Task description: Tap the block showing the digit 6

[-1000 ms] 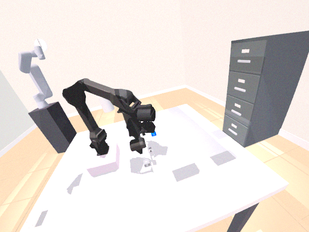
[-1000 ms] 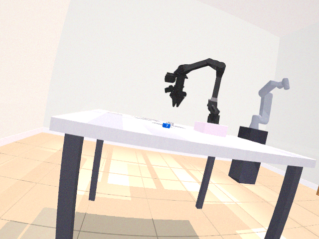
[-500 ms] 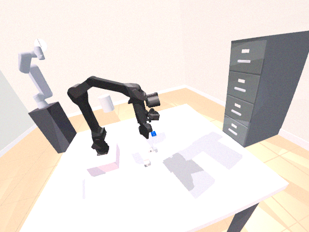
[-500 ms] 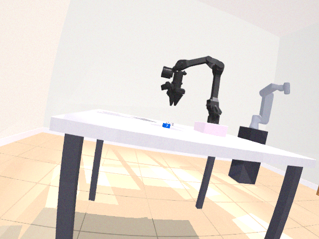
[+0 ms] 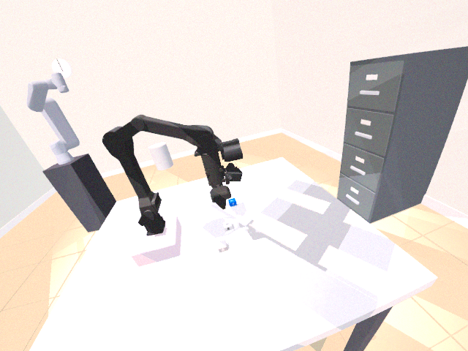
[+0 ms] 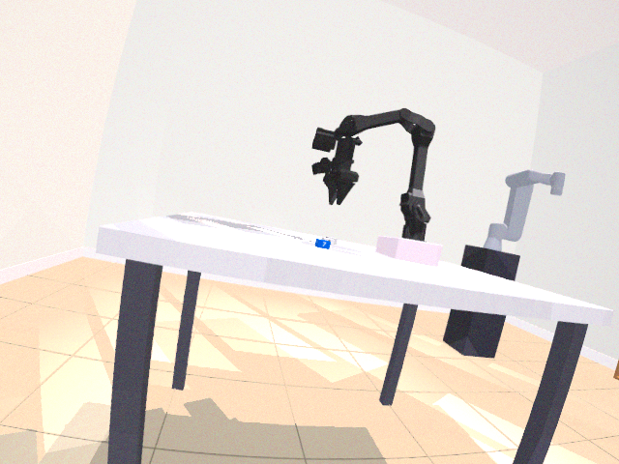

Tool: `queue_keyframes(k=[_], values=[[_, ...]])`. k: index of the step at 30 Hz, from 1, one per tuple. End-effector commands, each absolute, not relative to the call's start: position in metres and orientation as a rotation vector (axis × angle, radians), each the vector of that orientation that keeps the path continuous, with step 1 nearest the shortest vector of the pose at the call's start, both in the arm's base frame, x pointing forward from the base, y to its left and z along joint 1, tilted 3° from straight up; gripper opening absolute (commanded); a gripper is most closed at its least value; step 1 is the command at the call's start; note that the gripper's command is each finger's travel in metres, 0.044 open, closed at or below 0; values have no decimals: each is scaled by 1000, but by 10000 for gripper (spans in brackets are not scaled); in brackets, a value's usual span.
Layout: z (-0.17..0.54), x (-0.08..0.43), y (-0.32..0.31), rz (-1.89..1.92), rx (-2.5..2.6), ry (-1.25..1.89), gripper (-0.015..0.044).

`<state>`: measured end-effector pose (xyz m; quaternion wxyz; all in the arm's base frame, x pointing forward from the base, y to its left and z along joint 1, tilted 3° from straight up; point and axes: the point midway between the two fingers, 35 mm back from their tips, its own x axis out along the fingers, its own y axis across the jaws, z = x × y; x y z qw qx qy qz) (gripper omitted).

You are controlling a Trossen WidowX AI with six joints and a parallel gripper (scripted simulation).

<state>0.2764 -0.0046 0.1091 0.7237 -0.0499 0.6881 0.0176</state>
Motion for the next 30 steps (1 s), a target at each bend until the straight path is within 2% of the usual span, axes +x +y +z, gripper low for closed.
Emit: queue_keyframes(k=[1, 2, 9, 16, 30], values=[[110, 277, -5, 34, -110, 1516, 400], [110, 277, -5, 34, -110, 1516, 400], [31, 282, -9, 34, -111, 1517, 216], [29, 281, -9, 34, -111, 1517, 32], [22, 282, -9, 34, -111, 1517, 20]])
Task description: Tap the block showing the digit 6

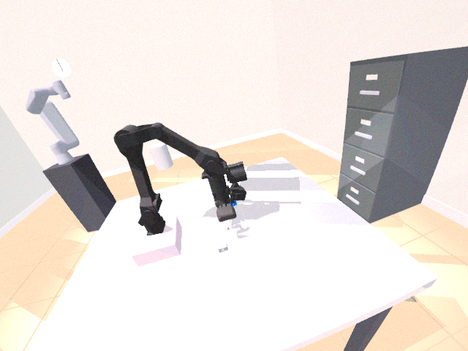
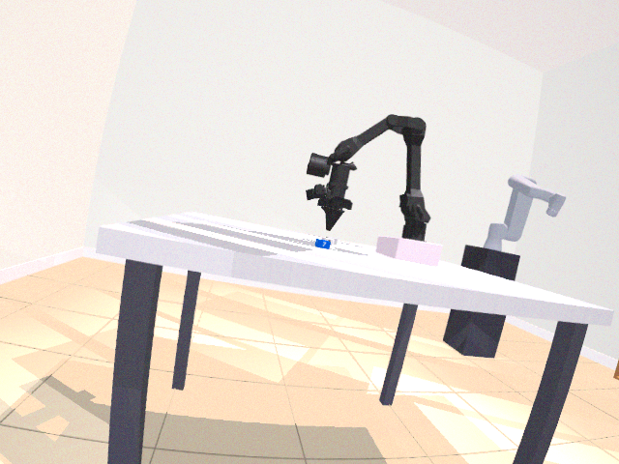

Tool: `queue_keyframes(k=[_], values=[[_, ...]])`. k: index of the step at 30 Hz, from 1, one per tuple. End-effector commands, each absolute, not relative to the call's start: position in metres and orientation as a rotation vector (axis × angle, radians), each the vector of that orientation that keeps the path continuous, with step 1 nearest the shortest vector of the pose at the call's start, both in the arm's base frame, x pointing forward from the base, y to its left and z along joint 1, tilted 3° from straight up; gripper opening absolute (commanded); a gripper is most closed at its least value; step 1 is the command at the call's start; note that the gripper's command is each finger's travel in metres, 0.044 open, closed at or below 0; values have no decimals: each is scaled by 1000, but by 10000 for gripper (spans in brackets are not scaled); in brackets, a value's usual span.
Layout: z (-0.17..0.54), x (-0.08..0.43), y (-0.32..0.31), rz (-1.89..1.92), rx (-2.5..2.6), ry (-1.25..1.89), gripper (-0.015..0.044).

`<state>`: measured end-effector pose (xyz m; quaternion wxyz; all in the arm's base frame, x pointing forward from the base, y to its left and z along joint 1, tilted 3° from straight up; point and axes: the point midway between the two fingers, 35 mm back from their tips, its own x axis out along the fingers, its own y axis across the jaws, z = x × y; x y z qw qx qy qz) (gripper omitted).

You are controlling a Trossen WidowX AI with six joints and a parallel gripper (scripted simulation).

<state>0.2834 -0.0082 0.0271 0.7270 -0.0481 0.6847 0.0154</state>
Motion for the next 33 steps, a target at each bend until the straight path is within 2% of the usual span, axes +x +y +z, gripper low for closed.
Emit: queue_keyframes(k=[1, 20, 28, 33], values=[[20, 282, -9, 34, -111, 1517, 20], [-1, 283, -10, 34, -111, 1517, 20], [29, 281, -9, 34, -111, 1517, 20], [37, 286, 19, 47, -119, 1512, 151]])
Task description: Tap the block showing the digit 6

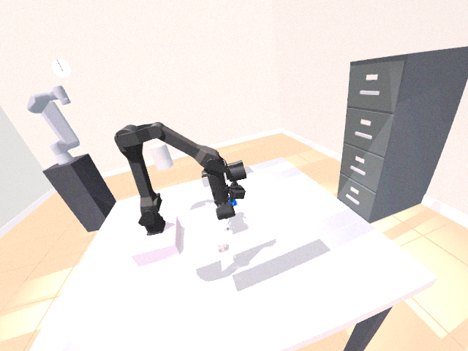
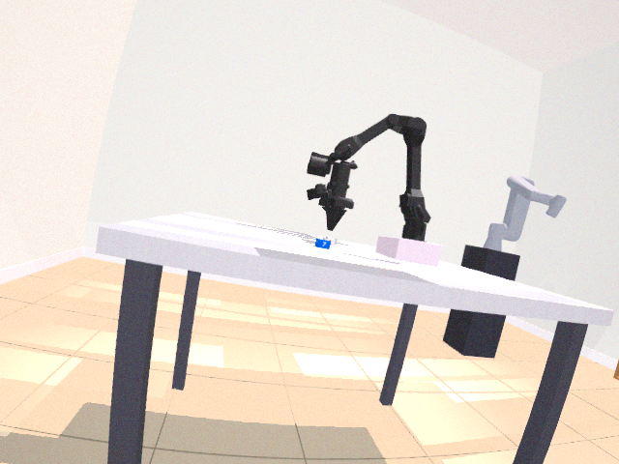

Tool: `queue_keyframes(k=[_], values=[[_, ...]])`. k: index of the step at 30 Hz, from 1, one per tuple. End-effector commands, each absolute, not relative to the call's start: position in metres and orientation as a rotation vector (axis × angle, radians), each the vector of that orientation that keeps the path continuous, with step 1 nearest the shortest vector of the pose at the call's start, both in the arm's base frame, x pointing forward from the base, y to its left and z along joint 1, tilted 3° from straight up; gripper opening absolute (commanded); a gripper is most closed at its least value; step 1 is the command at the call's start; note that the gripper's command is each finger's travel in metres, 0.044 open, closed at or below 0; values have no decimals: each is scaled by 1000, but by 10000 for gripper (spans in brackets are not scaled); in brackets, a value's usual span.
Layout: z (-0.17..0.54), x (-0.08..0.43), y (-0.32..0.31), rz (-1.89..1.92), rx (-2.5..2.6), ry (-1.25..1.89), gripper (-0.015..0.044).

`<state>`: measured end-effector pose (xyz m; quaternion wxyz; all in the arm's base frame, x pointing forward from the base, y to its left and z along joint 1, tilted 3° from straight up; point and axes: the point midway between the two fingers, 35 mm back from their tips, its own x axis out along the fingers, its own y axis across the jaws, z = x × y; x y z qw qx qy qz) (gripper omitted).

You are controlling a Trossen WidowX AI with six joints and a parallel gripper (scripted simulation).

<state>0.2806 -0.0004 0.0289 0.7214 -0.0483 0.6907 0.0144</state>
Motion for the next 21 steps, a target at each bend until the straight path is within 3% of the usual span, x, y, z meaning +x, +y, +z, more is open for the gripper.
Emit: queue_keyframes(k=[1, 10, 16, 21], values=[[40, 288, 32, 53, -122, 1510, 178], [74, 268, 152, 84, -128, 1505, 400], [94, 230, 215, 57, -100, 1519, 400], [99, 219, 228, 50, -94, 1522, 400]])
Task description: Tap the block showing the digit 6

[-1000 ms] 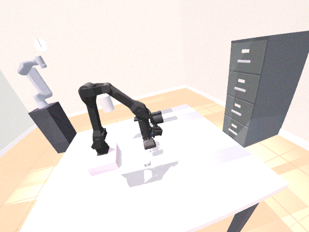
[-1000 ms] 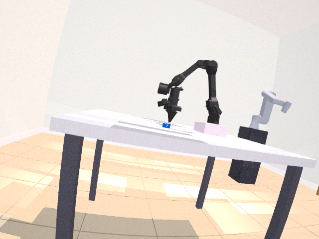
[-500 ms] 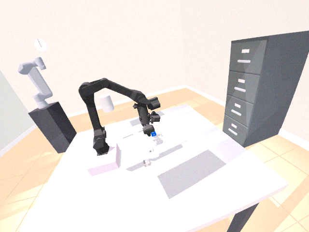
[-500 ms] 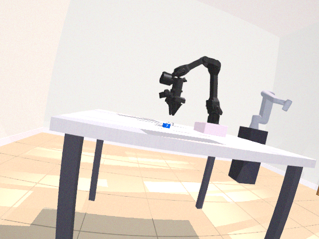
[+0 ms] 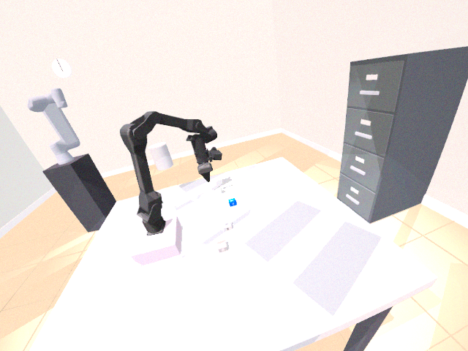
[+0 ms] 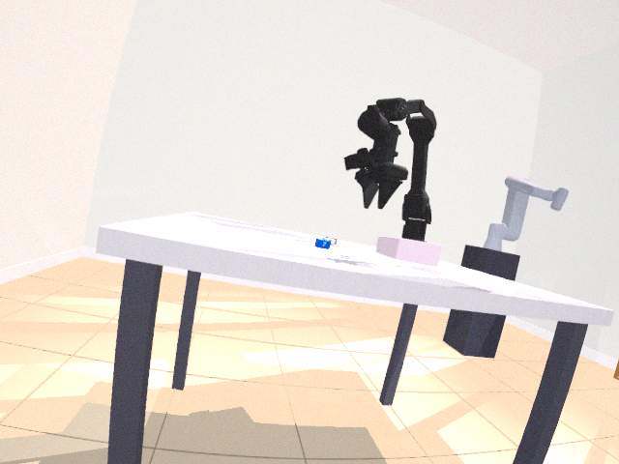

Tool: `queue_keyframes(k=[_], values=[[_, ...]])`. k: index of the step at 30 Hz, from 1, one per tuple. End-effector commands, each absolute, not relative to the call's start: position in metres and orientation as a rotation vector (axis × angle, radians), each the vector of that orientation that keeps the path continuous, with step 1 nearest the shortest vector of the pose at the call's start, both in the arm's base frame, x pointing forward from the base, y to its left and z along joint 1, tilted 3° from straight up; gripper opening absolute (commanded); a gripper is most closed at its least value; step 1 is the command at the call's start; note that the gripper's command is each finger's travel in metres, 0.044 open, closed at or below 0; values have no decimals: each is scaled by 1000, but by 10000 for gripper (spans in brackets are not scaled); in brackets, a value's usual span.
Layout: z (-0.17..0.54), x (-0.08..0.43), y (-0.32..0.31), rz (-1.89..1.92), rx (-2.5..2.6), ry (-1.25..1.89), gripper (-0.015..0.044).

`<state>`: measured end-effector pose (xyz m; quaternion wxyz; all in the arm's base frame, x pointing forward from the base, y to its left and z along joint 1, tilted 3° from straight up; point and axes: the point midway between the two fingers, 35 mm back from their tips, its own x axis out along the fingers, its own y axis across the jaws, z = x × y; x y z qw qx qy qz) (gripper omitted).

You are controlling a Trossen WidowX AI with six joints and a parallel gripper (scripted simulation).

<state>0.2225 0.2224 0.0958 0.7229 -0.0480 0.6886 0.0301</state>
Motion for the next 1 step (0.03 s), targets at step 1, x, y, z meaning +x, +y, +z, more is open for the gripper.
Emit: queue_keyframes(k=[1], values=[[99, 219, 228, 50, -94, 1522, 400]])
